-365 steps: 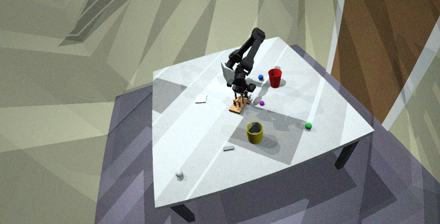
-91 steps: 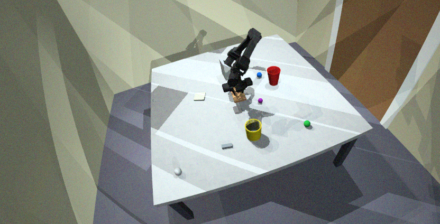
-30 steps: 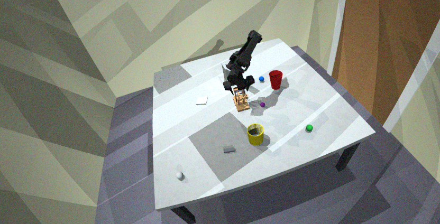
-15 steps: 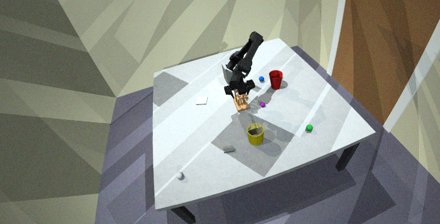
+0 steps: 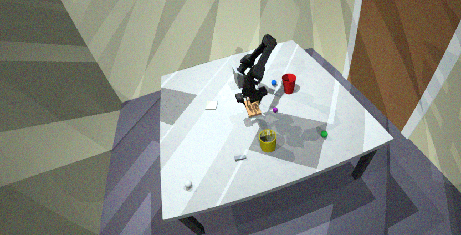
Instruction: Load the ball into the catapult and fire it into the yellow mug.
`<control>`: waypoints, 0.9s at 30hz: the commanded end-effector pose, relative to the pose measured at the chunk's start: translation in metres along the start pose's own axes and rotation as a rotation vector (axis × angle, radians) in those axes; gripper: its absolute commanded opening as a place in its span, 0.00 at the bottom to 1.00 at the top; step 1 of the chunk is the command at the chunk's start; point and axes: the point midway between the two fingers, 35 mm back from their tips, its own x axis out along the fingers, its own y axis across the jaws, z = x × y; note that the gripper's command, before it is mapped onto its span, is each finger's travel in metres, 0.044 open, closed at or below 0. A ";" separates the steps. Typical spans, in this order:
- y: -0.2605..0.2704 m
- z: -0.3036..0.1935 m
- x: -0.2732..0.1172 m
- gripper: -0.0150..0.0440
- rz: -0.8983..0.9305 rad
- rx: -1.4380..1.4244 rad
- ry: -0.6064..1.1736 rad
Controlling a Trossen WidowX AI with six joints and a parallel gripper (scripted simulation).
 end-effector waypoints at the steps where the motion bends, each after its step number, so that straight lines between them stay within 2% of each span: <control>1: 0.000 -0.001 0.006 1.00 0.006 0.006 0.000; 21: 0.001 -0.002 0.036 1.00 0.009 0.006 0.001; 27: 0.001 -0.001 0.033 0.73 0.003 0.000 0.001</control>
